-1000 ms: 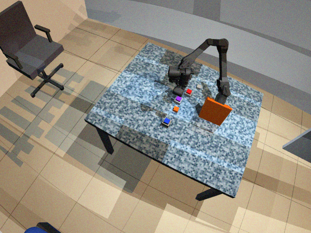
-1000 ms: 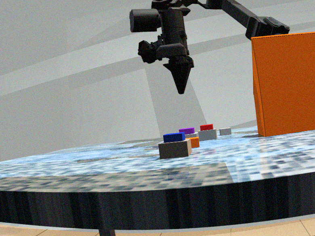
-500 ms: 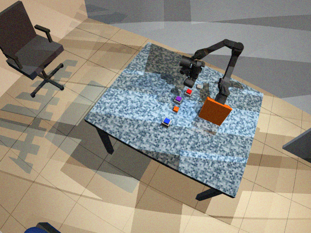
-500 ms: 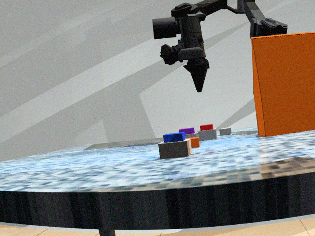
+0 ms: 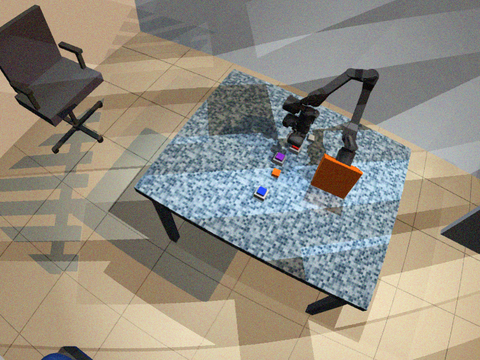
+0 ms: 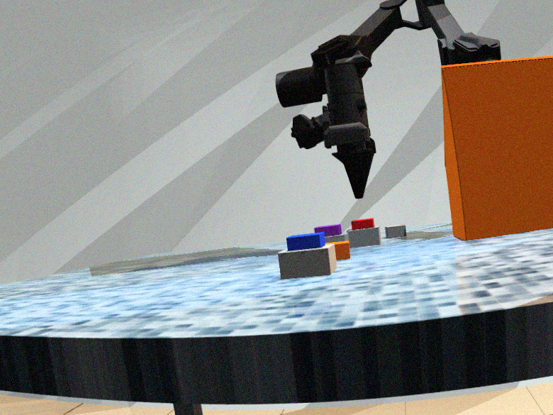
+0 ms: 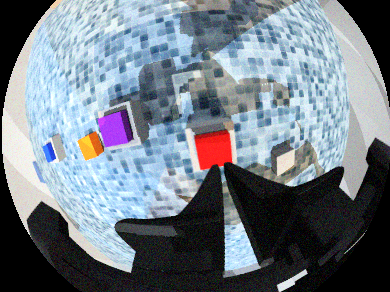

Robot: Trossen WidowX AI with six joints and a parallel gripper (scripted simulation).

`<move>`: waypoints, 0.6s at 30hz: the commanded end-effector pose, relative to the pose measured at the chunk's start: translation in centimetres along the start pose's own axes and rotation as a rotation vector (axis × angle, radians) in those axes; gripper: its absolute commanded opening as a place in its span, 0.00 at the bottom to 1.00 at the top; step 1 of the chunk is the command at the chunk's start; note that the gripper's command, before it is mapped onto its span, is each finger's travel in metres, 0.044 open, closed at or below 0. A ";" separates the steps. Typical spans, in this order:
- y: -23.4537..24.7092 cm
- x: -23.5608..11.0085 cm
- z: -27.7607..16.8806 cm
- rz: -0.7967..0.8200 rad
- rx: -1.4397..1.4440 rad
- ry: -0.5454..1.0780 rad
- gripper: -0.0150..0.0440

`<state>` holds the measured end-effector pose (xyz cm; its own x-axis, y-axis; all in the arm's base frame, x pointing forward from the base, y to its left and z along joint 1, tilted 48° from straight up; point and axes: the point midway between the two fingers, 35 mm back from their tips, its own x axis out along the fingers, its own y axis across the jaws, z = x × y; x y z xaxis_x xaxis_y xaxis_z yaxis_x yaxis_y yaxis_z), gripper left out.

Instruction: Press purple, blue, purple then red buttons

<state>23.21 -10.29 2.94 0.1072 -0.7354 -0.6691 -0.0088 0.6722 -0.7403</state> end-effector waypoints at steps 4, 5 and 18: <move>0.1 1.1 -0.1 -0.005 -0.012 0.005 0.29; 0.1 1.3 -0.1 -0.005 -0.012 0.005 0.29; 0.1 3.3 -0.2 -0.005 -0.012 0.005 0.29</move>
<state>23.60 -12.33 1.34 0.1122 -0.7414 -0.6616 -0.0066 0.6652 -0.7466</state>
